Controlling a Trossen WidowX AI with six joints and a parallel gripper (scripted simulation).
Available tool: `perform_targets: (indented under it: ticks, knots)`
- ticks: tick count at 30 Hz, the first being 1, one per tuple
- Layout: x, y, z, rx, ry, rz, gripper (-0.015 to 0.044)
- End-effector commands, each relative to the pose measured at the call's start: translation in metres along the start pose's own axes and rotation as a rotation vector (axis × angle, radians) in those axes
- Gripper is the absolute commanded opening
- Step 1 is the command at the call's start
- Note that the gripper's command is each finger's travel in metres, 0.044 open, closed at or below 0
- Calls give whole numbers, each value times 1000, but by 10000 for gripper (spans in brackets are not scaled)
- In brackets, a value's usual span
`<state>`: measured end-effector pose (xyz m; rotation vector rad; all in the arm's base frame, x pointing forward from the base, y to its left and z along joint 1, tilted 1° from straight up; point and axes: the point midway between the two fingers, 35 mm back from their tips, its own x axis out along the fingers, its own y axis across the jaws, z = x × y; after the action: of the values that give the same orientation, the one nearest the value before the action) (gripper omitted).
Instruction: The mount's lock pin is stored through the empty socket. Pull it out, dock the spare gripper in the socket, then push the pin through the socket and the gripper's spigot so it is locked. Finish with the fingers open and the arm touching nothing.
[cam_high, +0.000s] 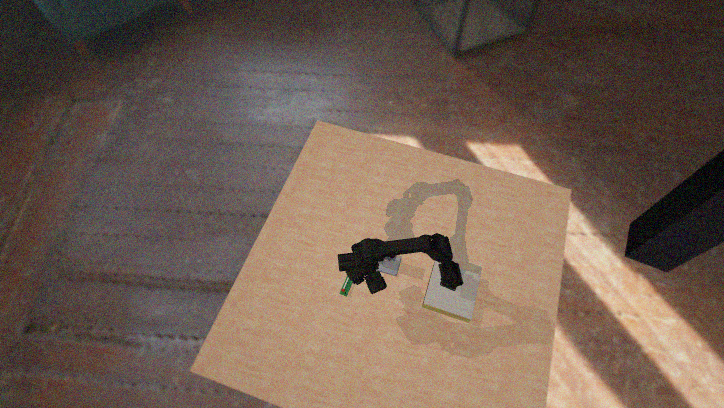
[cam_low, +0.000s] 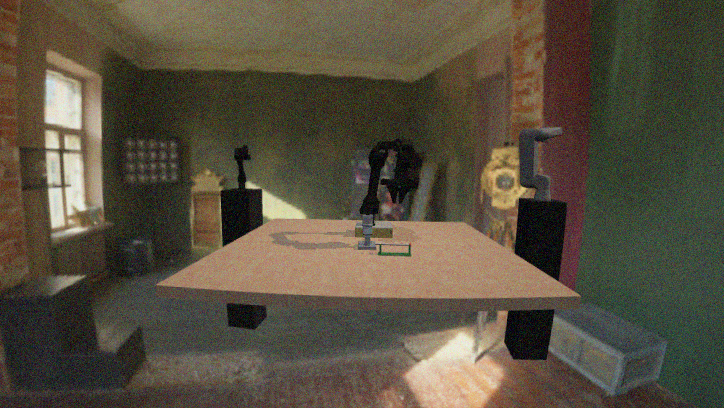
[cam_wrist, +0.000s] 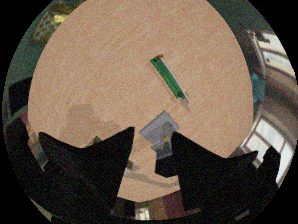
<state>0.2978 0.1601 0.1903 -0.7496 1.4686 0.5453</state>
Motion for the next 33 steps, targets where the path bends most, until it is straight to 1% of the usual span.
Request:
perform_targets:
  ticks: [1,6,19,30,33]
  knots:
    - [38,-41,39,-483,86,-41,180]
    - [65,-64,56,-774,145,-36,180]
    - [73,-60,53,-792,149,-34,180]
    - [134,-55,60,-792,148,-35,180]
    - [140,-55,61,-792,148,-35,180]
